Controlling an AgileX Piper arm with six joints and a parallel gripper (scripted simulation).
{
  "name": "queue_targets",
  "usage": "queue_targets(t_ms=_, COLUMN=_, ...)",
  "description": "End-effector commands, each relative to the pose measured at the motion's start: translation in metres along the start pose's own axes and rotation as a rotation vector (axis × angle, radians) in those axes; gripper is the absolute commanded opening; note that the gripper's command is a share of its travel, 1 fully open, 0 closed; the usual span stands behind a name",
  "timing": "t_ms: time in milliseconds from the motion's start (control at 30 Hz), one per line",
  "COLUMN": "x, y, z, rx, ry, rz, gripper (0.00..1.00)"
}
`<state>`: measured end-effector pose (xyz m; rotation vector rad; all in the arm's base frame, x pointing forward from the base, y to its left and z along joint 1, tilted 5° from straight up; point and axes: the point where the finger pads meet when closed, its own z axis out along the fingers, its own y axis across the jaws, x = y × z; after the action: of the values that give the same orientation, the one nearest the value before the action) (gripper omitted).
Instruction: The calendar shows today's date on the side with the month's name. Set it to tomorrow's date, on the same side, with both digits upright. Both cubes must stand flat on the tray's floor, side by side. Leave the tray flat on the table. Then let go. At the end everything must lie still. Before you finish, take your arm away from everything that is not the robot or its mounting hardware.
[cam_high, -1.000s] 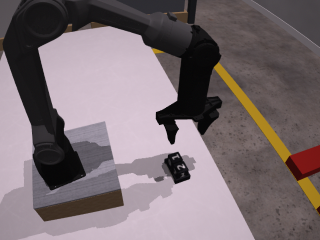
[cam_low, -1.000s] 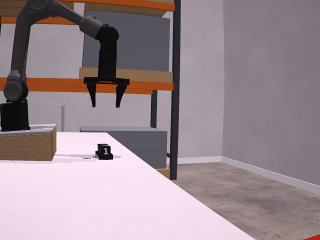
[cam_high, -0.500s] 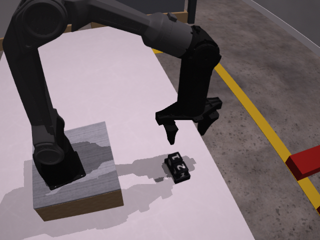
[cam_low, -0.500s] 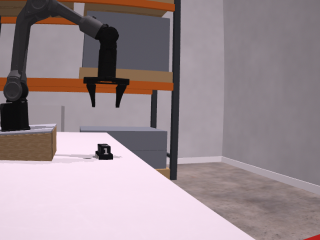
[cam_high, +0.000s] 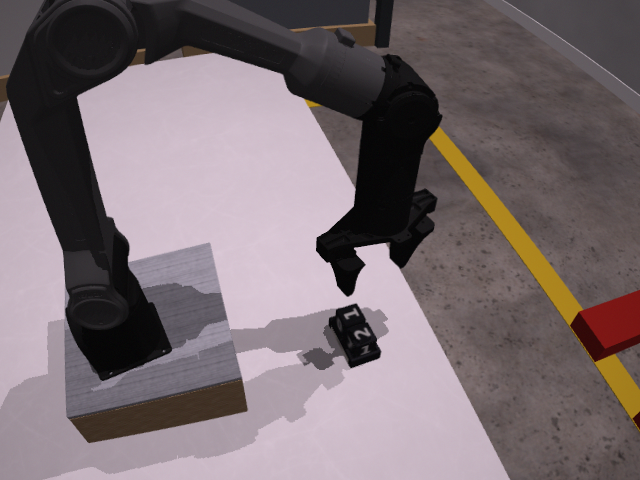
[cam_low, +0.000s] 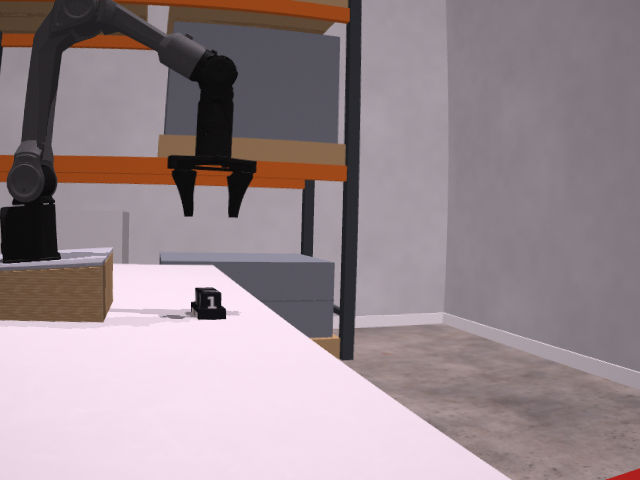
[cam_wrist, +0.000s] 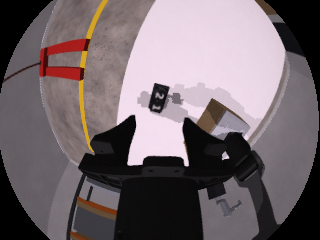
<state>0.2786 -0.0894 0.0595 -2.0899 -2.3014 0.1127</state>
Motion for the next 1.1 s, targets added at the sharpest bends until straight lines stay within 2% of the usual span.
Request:
queue_targets(t_ms=0, x=0.0, y=0.0, z=0.003, rx=0.003, ry=0.002, rz=-0.064, gripper=1.0)
queue_targets(t_ms=67, x=0.0, y=0.0, z=0.003, rx=0.003, ry=0.002, rz=-0.064, gripper=1.0)
queue_targets(t_ms=167, x=0.0, y=0.0, z=0.005, rx=0.003, ry=0.003, rz=-0.202, gripper=1.0)
queue_targets(t_ms=367, x=0.0, y=0.0, z=0.012, rx=0.002, ry=0.005, rz=-0.561, gripper=1.0)
queue_targets(t_ms=567, x=0.0, y=0.0, z=0.021, rx=0.001, ry=0.006, rz=-1.004, gripper=1.0)
queue_targets(t_ms=633, x=0.0, y=0.0, z=0.021, rx=0.001, ry=0.006, rz=-1.004, gripper=1.0)
queue_targets(t_ms=1067, x=0.001, y=0.0, z=0.04, rx=-0.005, ry=0.008, rz=-2.027, gripper=1.0)
